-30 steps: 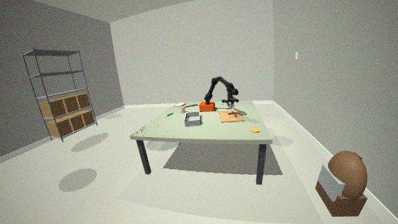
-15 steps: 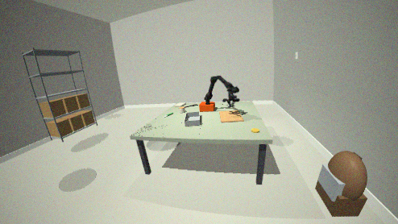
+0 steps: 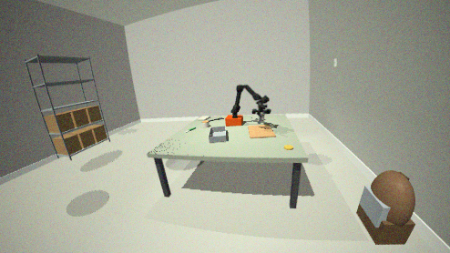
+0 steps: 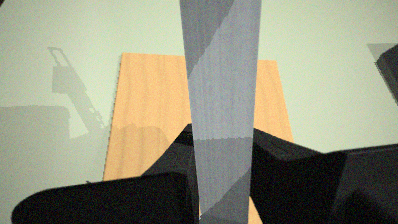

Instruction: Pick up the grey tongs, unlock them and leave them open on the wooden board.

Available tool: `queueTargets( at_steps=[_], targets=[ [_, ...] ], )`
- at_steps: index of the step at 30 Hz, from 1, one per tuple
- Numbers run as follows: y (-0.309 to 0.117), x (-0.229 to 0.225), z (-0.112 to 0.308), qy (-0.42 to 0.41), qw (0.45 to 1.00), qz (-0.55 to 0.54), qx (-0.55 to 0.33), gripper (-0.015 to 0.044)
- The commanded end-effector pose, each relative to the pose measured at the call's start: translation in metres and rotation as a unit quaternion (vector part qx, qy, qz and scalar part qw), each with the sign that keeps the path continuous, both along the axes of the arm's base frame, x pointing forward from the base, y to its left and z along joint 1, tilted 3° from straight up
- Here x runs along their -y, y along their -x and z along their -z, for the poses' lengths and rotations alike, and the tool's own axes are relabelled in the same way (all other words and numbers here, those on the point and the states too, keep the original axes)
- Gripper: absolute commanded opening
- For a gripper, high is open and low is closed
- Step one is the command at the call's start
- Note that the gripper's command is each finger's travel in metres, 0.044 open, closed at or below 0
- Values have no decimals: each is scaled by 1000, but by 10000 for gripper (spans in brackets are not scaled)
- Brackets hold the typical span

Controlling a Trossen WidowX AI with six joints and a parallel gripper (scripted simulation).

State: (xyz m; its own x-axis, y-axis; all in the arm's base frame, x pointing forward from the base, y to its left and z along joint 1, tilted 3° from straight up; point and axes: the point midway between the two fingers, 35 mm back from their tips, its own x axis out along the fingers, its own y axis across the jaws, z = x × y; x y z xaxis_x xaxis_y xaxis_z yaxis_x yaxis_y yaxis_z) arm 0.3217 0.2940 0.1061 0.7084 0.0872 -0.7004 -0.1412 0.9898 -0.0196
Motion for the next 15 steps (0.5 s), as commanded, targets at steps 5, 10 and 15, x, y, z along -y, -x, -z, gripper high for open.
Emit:
queueTargets(
  at_steps=[5, 10, 15],
  targets=[
    [9, 4, -23, -22, 996, 13, 88, -150],
    [17, 10, -33, -36, 990, 26, 137, -150],
    [27, 18, -43, -53, 981, 42, 182, -150]
  ],
)
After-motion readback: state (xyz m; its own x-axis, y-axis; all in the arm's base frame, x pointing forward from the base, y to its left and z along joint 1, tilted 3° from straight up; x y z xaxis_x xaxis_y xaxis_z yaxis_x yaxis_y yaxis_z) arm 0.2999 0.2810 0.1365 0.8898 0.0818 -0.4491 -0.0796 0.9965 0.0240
